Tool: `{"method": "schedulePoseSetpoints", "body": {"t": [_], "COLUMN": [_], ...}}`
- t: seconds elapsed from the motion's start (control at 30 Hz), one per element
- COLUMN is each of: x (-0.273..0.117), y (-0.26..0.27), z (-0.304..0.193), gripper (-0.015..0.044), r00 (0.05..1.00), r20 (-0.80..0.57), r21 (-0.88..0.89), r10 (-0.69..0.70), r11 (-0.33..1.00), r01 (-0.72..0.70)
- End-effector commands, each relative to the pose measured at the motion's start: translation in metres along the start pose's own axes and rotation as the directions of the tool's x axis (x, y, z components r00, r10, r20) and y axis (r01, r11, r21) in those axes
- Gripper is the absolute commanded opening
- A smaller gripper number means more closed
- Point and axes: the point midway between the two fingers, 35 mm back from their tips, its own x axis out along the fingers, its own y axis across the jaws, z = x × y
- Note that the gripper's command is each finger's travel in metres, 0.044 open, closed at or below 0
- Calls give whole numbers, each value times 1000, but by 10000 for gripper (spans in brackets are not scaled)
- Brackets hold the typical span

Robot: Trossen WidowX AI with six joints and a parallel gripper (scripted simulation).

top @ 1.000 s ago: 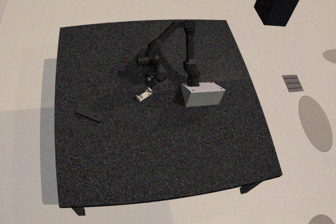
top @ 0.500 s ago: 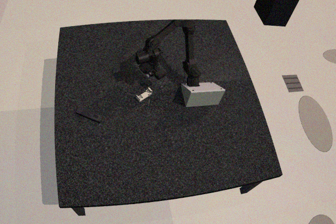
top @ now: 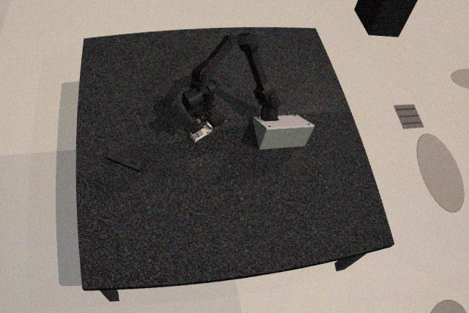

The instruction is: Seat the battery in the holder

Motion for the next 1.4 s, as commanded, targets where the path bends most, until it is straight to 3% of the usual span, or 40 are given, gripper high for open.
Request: {"method": "schedulePoseSetpoints", "body": {"t": [0.0, 0.2, 0.67, 1.37], "x": [-2, -1, 37, 47], "y": [18, 17, 16, 16], "z": [17, 15, 7, 11], "gripper": [78, 78, 78, 78], "r00": [1000, 1000, 966, 930], "r20": [-7, -18, -257, -368], "r21": [5, 8, 7, -2], "r10": [2, -1, 1, 1], "r11": [1000, 1000, 1000, 1000], "r01": [-2, 1, 1, -2]}}
